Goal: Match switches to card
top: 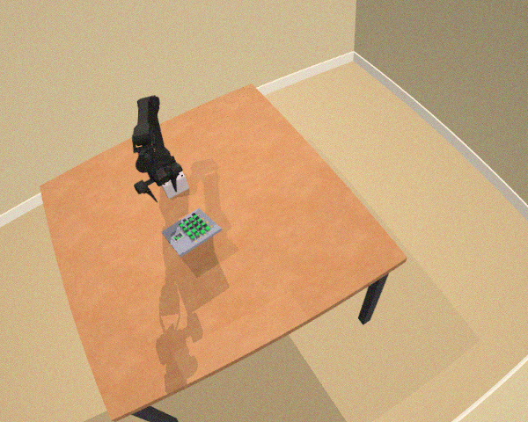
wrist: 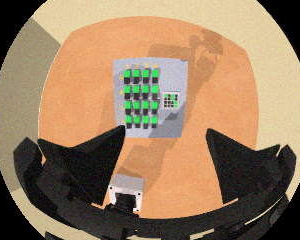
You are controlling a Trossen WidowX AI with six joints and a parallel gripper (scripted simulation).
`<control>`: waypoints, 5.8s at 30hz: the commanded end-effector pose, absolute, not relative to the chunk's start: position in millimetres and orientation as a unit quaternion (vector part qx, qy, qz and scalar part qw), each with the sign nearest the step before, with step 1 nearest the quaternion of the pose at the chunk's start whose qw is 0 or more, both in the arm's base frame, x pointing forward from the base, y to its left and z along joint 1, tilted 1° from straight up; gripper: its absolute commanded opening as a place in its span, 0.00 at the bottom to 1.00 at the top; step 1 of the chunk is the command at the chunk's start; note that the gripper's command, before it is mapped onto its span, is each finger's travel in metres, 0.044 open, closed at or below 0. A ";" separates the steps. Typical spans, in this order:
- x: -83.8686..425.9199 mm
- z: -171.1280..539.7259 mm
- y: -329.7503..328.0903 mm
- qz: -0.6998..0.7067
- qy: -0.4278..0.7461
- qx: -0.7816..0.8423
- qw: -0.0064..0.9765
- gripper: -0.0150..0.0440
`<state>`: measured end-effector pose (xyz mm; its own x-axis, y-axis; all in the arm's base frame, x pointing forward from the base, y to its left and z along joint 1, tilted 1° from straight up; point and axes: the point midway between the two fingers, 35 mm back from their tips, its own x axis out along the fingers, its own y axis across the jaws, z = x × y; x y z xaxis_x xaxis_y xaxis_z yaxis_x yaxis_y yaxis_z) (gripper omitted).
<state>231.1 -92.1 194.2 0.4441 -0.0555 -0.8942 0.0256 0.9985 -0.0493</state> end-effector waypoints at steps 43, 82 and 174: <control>334.1 69.7 -16.5 0.004 0.532 0.001 0.847 0.25; 338.9 59.1 -16.4 0.004 0.532 0.001 0.847 0.25; 346.9 92.2 -85.3 0.002 0.553 -0.001 0.833 0.25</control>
